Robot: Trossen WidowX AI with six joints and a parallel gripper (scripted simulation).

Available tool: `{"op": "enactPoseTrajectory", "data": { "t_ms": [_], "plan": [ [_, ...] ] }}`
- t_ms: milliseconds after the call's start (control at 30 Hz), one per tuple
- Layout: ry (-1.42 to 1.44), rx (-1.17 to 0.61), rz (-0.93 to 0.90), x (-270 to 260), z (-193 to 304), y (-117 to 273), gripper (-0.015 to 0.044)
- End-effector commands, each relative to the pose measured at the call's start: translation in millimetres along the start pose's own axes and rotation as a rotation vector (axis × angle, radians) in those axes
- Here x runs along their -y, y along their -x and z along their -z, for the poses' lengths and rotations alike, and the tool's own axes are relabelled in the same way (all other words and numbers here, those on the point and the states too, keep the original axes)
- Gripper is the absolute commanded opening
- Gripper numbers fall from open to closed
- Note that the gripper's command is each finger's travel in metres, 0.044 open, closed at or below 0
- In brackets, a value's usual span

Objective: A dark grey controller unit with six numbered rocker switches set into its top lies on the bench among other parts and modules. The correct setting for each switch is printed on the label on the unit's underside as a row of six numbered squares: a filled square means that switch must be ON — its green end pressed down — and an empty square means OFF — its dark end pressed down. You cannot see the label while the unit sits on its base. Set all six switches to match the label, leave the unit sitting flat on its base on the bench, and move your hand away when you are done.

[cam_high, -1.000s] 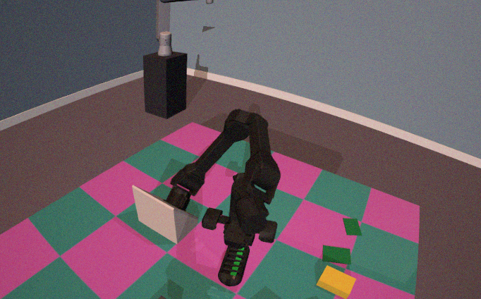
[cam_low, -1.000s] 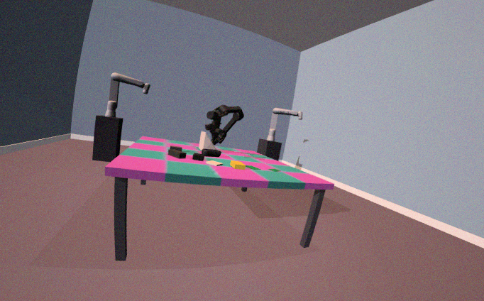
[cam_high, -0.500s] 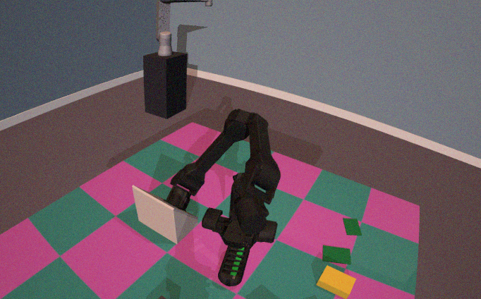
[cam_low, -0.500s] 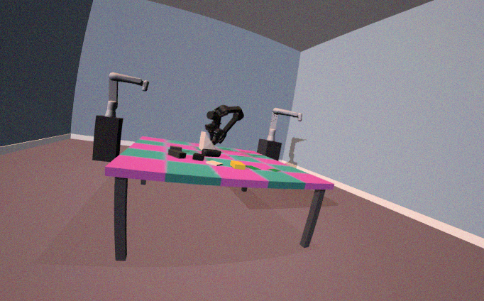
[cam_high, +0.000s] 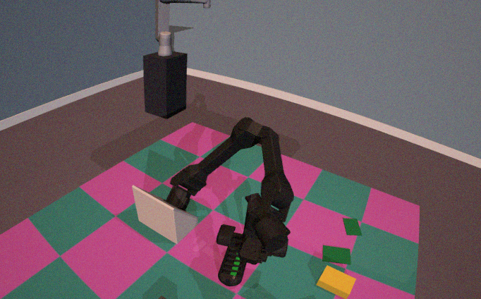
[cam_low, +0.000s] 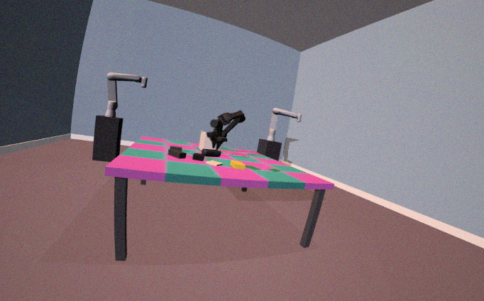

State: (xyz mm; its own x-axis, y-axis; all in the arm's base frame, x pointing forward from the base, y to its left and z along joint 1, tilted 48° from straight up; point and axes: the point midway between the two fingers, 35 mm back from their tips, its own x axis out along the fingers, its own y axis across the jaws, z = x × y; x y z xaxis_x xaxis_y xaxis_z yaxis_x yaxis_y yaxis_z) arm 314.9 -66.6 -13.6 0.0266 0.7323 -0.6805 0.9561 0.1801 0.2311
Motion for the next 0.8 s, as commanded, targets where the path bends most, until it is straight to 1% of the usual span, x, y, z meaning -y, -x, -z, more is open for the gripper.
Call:
{"op": "enactPoseTrajectory", "data": {
  "t_ms": [0,167,767],
  "plan": [
    [-0.013,-0.002,-0.012,-3.1,-1.4,-4.9,0.0125],
    [-0.013,-0.002,-0.012,-3.1,-1.4,-4.9,0.0000],
    [-0.008,0.000,-0.009,-2.9,-1.6,-4.4,0.0000]
  ]
}}
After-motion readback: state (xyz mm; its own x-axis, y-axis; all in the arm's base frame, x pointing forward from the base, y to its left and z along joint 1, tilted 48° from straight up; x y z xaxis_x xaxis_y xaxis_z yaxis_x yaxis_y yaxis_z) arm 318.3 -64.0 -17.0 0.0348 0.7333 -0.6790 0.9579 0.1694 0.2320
